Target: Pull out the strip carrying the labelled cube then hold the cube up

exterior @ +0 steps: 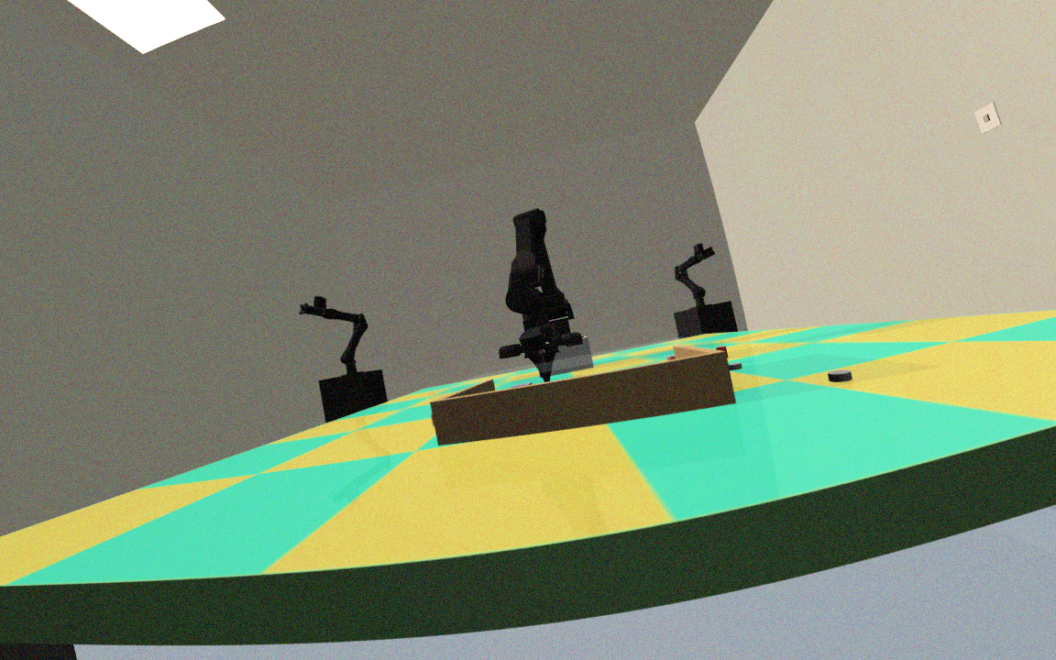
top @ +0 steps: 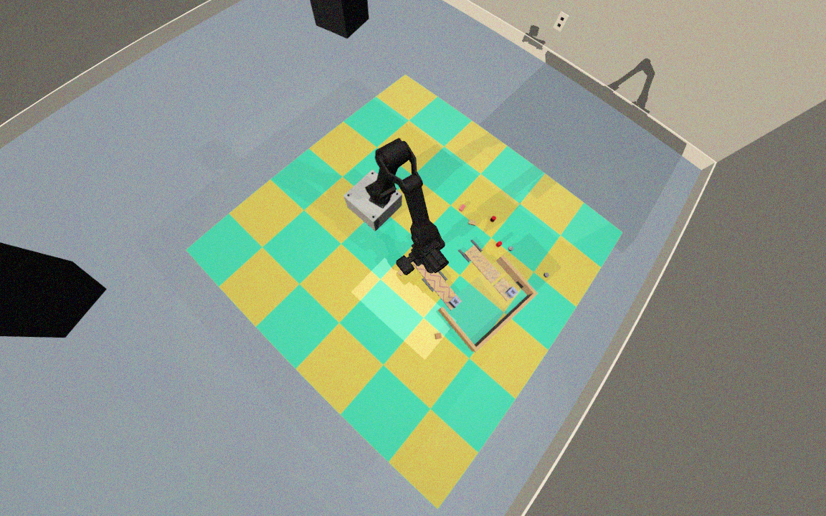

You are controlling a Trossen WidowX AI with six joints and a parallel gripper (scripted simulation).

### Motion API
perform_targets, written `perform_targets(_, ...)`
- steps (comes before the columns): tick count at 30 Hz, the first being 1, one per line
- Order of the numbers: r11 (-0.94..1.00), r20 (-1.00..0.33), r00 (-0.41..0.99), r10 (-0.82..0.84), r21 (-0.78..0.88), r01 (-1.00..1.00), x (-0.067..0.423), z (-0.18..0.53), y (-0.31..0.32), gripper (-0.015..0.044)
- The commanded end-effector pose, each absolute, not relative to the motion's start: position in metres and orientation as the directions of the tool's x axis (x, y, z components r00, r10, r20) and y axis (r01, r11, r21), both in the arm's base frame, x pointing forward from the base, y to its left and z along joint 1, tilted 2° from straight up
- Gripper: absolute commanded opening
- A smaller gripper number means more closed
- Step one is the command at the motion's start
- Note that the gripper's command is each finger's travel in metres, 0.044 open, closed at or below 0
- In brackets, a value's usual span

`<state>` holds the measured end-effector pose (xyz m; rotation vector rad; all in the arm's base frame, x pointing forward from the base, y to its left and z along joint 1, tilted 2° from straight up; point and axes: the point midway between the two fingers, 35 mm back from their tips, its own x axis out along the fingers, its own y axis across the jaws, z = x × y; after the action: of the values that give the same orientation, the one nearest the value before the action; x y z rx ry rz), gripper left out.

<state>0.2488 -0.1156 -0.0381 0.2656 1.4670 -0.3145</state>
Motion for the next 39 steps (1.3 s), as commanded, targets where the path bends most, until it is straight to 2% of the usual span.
perform_targets(1,0.932,-0.998,0.051,-0.031,-0.011,0.361,0.235,-0.044,-0.109,0.0000)
perform_targets(39,0.932,-0.998,0.047,-0.030,-0.011,0.361,0.186,-0.047,-0.091,0.0000)
